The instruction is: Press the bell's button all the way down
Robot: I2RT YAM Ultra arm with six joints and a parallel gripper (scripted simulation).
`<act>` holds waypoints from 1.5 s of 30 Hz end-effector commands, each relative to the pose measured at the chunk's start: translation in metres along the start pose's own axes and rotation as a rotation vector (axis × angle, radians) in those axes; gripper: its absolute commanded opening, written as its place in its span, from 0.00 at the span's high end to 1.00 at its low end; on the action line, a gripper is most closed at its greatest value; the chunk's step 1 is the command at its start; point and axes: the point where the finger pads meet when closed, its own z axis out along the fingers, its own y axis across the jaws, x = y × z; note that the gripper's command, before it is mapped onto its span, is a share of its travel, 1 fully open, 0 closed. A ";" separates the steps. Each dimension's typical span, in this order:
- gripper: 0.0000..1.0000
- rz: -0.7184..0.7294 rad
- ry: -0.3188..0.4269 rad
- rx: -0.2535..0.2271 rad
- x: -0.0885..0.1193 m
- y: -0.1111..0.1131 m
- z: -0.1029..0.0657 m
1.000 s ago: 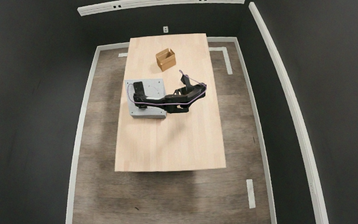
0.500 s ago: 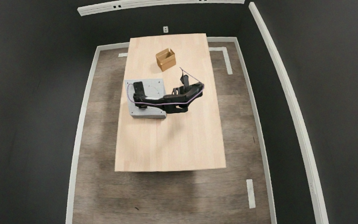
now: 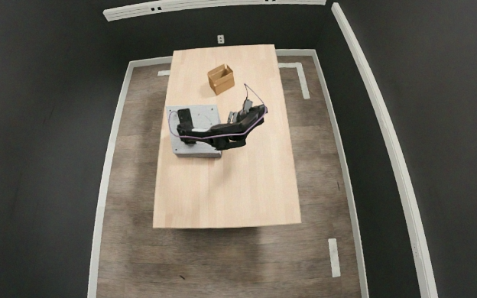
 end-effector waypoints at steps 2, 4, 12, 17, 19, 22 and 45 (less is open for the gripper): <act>0.00 0.191 -0.013 0.115 -0.005 -0.003 -0.014; 0.00 0.277 -0.016 0.145 -0.004 -0.002 -0.015; 0.00 0.534 -0.041 0.233 0.000 0.002 -0.016; 0.00 0.698 -0.071 0.287 0.003 0.005 -0.017; 0.00 0.698 -0.071 0.287 0.003 0.005 -0.017; 0.00 0.849 -0.107 0.336 0.005 0.007 -0.017; 0.00 1.350 -0.307 0.470 0.014 0.013 -0.024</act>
